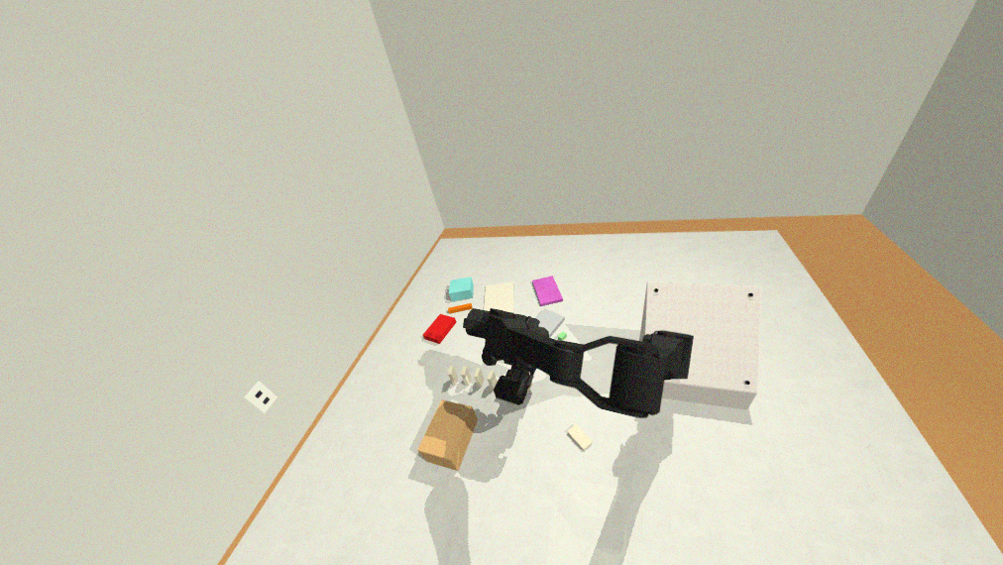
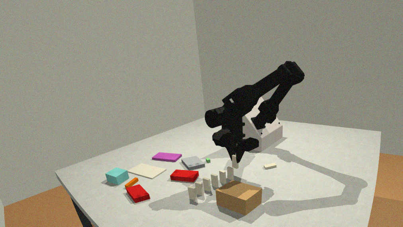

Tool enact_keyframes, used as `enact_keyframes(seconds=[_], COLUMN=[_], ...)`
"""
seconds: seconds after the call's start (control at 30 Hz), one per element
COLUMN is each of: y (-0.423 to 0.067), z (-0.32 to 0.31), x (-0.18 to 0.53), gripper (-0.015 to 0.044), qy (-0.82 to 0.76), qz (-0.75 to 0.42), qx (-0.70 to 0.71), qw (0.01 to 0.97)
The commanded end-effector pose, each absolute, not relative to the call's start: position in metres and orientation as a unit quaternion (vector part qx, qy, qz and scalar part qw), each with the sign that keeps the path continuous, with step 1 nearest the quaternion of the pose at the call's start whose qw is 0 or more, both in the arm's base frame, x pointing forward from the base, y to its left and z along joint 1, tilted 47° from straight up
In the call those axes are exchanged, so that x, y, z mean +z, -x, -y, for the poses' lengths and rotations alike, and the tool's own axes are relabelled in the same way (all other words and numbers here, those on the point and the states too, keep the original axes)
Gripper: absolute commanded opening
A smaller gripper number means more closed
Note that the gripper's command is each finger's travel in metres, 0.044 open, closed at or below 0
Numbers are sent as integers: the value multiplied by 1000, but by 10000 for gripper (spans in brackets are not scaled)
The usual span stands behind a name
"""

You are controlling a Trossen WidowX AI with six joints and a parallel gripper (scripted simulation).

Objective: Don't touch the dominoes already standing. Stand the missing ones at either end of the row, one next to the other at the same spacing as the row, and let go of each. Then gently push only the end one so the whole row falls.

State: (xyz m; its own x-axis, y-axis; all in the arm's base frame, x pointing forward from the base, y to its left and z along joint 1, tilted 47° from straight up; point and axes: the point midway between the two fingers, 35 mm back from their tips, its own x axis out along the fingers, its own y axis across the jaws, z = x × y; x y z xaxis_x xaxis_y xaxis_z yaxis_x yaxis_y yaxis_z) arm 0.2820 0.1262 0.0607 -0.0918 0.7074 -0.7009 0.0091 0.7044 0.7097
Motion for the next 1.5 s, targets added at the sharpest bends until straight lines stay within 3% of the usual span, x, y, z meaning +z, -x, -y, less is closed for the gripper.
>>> enact_keyframes(seconds=[0.0, 0.5, 0.93, 1.47], y=[-275, -270, -270, -284], z=[-142, -151, -151, -56], x=[46, 39, 39, 128], gripper=[107, 107, 440, 440], qy=[-269, -272, -272, -268], qz=[-685, -685, -685, -686], qx=[281, 282, 282, 281], qw=[615, 614, 614, 616])
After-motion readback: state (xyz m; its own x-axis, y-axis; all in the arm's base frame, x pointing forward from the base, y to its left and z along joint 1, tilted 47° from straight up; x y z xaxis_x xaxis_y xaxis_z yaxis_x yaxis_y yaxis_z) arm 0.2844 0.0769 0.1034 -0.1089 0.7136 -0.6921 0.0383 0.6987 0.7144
